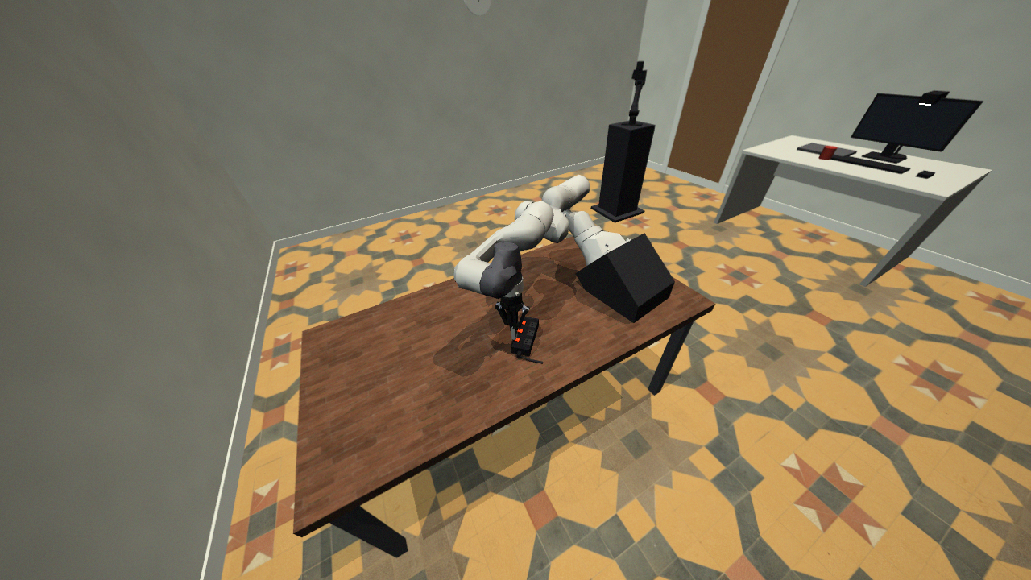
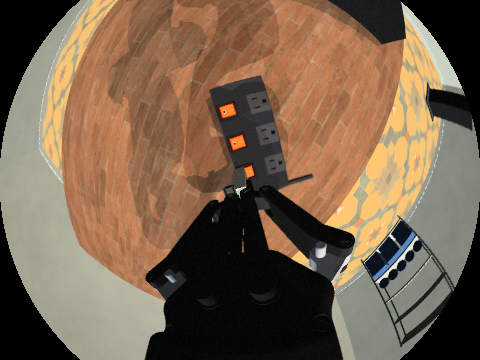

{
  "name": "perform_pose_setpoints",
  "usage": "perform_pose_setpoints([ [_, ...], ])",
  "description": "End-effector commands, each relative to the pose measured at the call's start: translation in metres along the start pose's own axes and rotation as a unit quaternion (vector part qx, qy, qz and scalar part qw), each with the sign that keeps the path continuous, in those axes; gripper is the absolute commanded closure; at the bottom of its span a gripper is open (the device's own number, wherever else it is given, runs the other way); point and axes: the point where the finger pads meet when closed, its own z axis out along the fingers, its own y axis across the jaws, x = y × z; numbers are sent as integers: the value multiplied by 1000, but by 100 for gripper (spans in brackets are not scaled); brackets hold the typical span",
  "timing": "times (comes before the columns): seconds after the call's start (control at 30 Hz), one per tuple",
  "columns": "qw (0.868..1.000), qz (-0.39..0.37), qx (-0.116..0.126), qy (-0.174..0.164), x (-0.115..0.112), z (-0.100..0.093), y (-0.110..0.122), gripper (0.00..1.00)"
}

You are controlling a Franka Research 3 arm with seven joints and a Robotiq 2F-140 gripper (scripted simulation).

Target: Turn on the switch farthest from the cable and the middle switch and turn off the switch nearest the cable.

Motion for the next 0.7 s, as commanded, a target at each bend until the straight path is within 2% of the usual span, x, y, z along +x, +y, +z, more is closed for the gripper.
perform_pose_setpoints([
  [0.0,1000,2,0,7,0,2,0,100],
  [0.67,1000,2,0,7,0,10,0,100],
])
